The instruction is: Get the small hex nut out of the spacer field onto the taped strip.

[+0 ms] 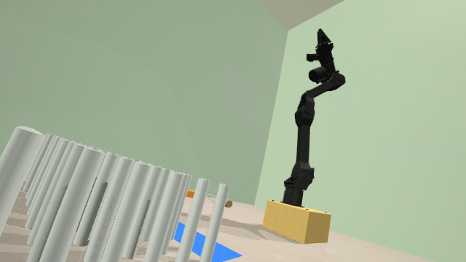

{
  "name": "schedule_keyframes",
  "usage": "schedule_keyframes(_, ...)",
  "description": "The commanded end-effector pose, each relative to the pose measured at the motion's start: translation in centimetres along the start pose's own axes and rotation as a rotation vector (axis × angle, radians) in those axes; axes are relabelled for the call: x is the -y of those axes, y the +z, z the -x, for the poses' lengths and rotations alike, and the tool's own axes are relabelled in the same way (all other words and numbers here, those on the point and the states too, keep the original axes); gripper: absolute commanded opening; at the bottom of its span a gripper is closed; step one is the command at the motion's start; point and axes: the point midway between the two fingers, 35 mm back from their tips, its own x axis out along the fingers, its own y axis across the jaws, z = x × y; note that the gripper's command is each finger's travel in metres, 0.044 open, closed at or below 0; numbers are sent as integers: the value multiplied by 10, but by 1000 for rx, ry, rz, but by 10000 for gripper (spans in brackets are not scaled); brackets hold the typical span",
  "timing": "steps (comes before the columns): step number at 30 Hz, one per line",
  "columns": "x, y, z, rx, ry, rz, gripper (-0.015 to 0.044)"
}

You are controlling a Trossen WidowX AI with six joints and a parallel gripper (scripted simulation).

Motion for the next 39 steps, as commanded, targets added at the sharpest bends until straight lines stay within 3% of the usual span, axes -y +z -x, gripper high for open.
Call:
schedule_keyframes(1, 0, -1, 0, 0, 2, 0, 426)
schedule_keyframes(11, -10, -55, 25, 11, 247, 242, 440)
schedule_keyframes(20, 18, -123, 43, -19, 471, 577, 440)
schedule_keyframes(25, 30, -132, 38, -20, 534, 662, 440)
schedule_keyframes(39, 172, -193, 22, -197, 676, 1148, 440)
